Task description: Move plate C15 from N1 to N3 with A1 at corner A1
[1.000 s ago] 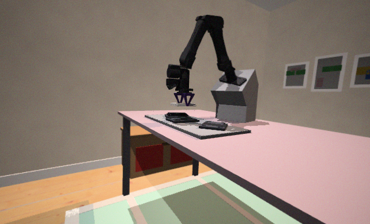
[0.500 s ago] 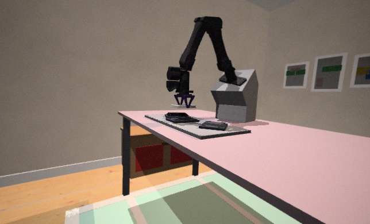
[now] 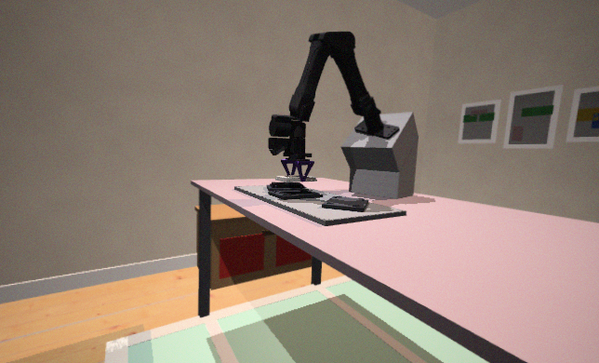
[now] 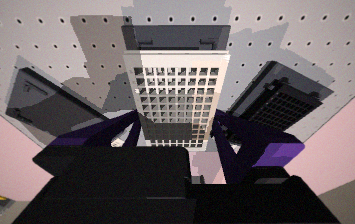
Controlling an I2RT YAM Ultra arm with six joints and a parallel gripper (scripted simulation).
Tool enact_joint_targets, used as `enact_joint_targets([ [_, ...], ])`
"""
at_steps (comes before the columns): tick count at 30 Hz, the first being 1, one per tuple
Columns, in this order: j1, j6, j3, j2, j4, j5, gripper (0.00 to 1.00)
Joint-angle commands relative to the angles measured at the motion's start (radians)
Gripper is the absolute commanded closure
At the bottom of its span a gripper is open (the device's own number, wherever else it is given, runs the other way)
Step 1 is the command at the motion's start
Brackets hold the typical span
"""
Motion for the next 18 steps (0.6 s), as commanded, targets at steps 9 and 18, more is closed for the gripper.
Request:
enact_joint_targets([
  [9, 0.017, 0.018, 0.033, 0.058, 0.073, 0.015, 1.0],
  [18, 0.017, 0.025, 0.045, 0.091, 0.108, 0.021, 1.0],
])
